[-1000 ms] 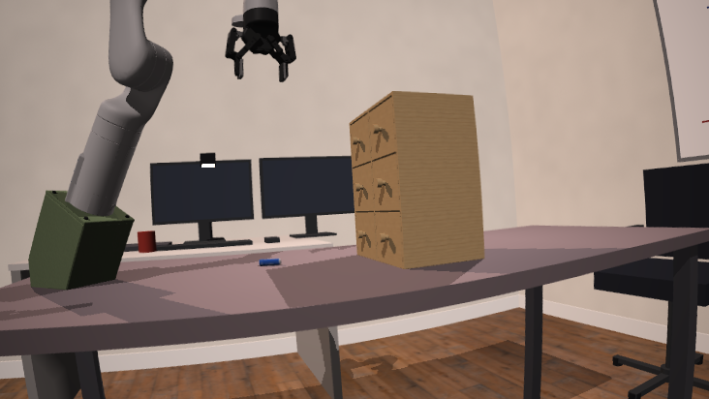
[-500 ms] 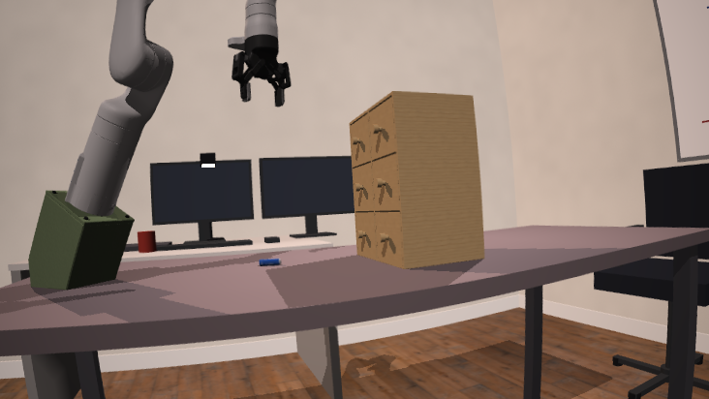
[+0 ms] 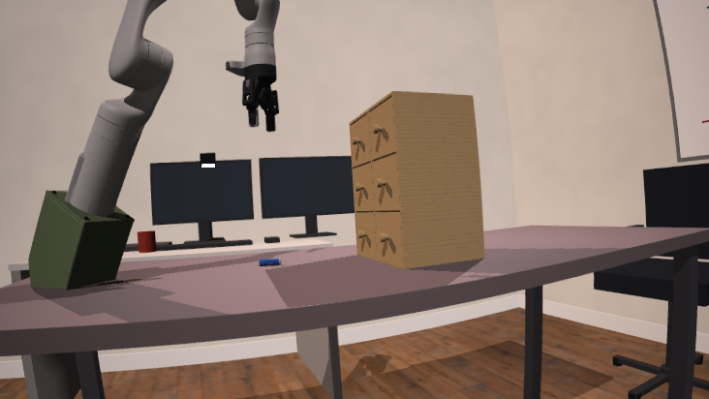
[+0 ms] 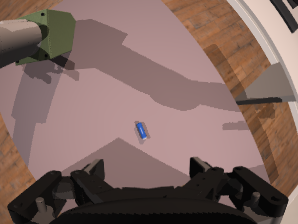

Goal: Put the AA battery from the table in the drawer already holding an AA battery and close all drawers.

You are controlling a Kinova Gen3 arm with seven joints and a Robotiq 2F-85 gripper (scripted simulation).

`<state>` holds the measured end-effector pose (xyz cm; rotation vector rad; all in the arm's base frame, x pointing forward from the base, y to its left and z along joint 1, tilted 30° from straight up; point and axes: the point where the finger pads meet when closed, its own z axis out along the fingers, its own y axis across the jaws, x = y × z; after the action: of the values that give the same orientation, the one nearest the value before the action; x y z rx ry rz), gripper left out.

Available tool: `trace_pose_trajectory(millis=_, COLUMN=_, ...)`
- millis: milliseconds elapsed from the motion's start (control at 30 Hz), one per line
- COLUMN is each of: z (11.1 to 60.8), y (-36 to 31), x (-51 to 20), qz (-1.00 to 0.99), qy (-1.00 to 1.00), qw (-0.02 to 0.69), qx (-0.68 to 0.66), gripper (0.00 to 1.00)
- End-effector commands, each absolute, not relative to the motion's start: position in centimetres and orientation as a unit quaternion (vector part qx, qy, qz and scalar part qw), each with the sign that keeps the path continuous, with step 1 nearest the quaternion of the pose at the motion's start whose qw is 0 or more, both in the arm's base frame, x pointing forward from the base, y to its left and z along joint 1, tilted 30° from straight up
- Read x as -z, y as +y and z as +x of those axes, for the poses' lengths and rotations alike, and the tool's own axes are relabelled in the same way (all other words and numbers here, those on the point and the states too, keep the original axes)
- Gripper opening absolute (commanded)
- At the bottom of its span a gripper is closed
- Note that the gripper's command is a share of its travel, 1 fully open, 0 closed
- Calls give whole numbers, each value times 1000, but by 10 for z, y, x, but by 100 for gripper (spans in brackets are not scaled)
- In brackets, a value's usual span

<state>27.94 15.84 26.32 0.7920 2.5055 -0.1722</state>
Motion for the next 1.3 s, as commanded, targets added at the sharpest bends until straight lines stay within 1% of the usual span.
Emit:
trace_pose_trajectory(millis=0, z=291, y=147, x=-259, qz=311, qy=915, qw=244, qx=77, gripper=100)
trace_pose_trajectory(millis=500, z=327, y=191, x=-209, qz=134, qy=957, qw=226, qx=121, gripper=100)
trace_pose_trajectory(millis=900, z=340, y=206, x=-191, qz=69, qy=964, qw=217, qx=136, gripper=100)
trace_pose_trajectory(millis=1267, z=343, y=211, x=-186, qz=49, qy=965, qw=214, qx=141, gripper=100)
